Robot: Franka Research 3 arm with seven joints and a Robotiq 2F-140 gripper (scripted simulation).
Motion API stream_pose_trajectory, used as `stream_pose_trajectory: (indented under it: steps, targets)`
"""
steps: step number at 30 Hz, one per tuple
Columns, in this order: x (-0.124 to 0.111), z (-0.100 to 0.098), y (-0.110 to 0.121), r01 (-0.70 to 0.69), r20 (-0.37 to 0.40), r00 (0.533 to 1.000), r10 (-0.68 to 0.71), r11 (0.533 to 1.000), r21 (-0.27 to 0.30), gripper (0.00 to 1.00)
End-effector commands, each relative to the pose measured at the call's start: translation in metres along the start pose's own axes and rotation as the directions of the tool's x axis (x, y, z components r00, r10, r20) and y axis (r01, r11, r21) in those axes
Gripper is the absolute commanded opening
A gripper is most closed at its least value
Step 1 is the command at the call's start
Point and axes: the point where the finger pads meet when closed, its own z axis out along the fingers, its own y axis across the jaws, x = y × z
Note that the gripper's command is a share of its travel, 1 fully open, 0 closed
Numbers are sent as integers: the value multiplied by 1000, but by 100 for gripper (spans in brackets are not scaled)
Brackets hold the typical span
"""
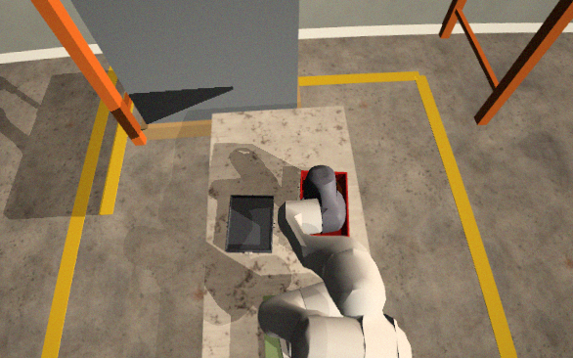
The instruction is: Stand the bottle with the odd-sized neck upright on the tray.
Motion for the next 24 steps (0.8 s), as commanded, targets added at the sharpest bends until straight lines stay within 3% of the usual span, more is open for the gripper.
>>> stream_pose_trajectory:
  steps: [1,13,14,24]
  targets:
    - [0,1,-1,-2,0,1000,2,1000,2,10]
    - [0,1,-1,-2,0,1000,2,1000,2,10]
    - [0,1,-1,-2,0,1000,2,1000,2,44]
    - [0,1,-1,-2,0,1000,2,1000,2,44]
